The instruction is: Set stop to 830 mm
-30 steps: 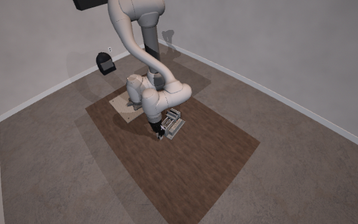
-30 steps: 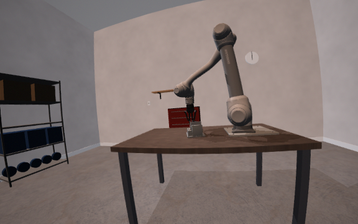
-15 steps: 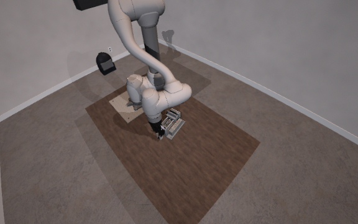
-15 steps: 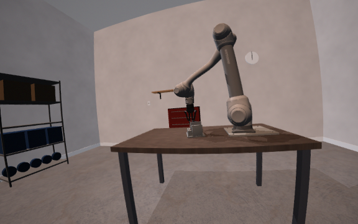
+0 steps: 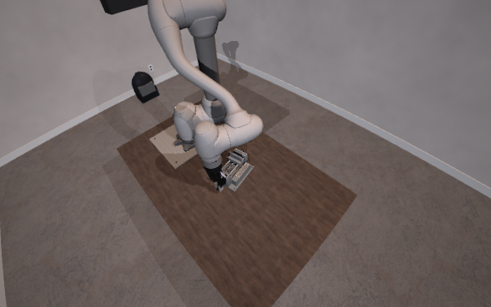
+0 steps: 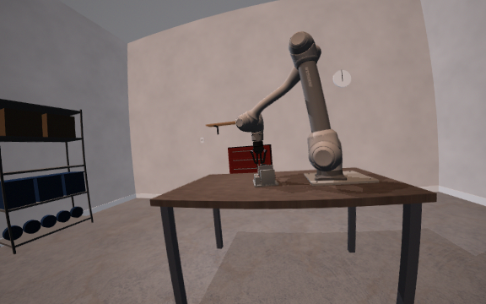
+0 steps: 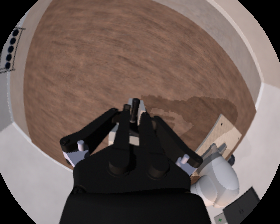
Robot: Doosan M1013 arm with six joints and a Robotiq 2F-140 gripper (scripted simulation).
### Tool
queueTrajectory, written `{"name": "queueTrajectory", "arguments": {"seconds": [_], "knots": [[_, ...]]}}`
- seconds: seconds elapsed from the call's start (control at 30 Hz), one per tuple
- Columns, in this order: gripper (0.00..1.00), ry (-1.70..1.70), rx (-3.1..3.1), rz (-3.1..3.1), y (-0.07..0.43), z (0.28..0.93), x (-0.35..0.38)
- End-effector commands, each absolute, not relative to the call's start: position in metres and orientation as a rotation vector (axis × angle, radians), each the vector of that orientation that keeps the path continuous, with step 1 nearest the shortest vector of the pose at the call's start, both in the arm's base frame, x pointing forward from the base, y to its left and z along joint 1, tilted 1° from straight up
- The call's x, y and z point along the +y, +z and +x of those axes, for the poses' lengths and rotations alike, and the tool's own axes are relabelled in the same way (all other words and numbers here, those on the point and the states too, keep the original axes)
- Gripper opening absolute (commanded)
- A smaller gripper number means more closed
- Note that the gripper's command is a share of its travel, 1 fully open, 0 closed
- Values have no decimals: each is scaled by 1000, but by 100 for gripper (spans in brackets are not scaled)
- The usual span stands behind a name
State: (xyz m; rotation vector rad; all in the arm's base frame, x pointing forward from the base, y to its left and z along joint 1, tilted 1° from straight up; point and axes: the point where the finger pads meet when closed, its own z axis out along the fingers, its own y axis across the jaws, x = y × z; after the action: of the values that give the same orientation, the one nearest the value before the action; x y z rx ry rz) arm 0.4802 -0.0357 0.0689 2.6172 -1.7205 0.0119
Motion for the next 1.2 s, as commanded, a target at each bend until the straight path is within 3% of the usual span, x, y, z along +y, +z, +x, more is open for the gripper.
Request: {"name": "queueTrajectory", "arguments": {"seconds": [0.0,1.17], "knots": [[4,12,-1721,2618,70,480,-36],[4,12,-1721,2618,74,481,-35]]}}
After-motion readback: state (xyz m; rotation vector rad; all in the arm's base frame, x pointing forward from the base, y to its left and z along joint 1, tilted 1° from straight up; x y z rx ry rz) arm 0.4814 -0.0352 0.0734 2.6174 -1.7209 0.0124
